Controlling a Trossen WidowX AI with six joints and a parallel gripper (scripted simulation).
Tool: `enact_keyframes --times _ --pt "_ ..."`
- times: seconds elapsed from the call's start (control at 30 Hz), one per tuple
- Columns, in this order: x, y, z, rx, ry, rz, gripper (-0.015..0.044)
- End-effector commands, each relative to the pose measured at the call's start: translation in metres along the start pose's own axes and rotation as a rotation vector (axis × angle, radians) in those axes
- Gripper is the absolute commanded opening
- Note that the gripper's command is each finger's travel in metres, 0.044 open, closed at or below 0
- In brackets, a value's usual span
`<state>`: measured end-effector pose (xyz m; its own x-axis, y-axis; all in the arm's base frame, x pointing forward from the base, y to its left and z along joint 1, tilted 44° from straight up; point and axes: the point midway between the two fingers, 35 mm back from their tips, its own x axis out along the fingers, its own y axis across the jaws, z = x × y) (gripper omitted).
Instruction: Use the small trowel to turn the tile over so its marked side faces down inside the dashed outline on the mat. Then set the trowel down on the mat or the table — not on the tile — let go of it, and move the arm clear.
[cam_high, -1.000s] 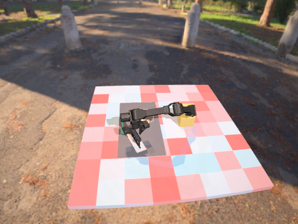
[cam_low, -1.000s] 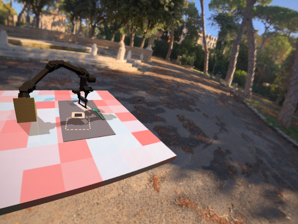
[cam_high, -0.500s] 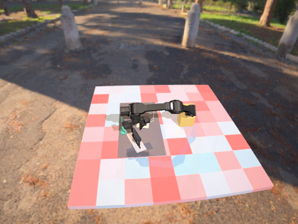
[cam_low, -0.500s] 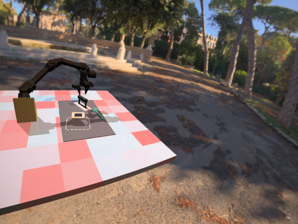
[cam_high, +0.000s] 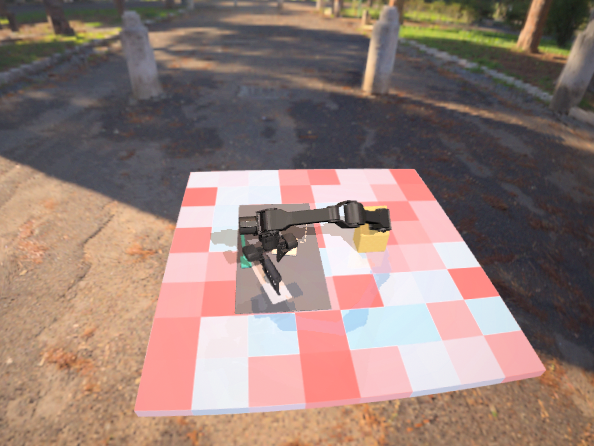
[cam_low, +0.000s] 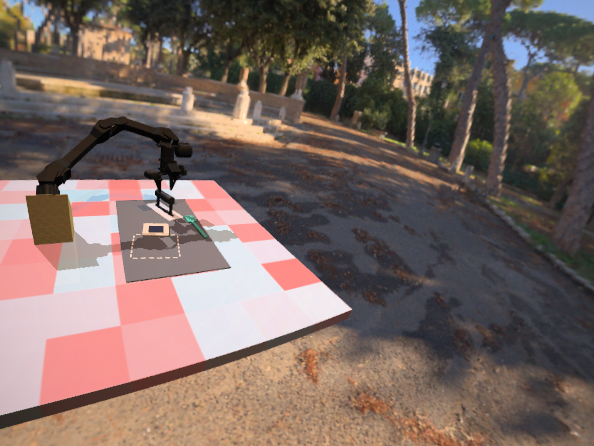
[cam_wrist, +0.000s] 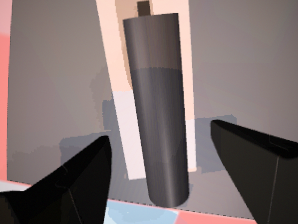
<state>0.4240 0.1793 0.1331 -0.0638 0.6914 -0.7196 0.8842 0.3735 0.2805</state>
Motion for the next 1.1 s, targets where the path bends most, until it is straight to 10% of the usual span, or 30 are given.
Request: enact_keyframes --times 0.0,0.53,0.67,1.07 --pt "0.01 -0.002 0.0 0.008 0.007 -0.009 0.027" --pt "0.033 -0.003 -0.001 0.008 0.008 -0.008 0.027" --pt "0.033 -0.003 -0.001 0.008 0.008 -0.008 0.0165" --pt "0.033 -0.003 -0.001 0.008 0.008 -0.008 0.013"
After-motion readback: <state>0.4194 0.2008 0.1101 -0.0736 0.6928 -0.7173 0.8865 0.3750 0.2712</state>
